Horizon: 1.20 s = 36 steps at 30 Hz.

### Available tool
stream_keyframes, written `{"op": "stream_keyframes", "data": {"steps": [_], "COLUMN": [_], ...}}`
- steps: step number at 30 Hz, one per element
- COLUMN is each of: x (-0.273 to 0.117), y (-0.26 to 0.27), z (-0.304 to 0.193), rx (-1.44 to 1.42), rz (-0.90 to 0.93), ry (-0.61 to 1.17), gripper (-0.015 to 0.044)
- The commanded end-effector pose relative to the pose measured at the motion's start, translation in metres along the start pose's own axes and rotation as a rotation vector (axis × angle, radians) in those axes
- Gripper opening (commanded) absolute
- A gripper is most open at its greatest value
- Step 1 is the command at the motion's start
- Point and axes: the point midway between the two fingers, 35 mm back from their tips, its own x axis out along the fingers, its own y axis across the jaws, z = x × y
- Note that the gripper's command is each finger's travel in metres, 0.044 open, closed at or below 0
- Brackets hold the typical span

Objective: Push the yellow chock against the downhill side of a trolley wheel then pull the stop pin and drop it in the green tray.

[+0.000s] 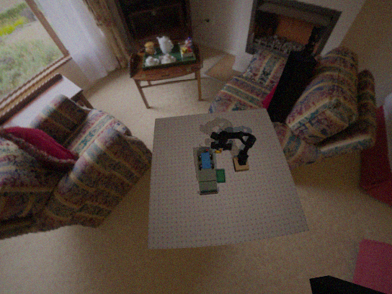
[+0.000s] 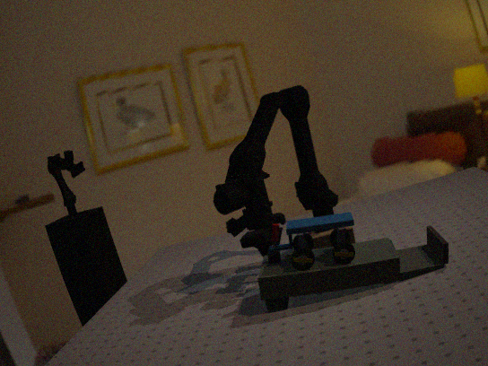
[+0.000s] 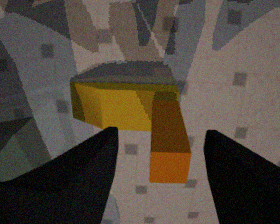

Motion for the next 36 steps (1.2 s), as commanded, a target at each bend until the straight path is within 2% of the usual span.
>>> {"op": "stream_keyframes", "data": {"steps": [1, 10, 15, 23, 36], "x": [0.008, 0.018, 0.015, 0.014, -0.033], "y": [-0.002, -0.002, -0.001, -0.001, -0.001], "z": [0.000, 0.000, 0.000, 0.000, -0.001], "rx": [0.003, 0.003, 0.000, 0.000, 0.003], "rz": [-0.008, -0.008, -0.003, -0.004, -0.008], "ry": [0.000, 0.000, 0.002, 0.002, 0.000], "gripper": [0.0190, 0.0190, 0.0059, 0.0000, 0.0000]}}
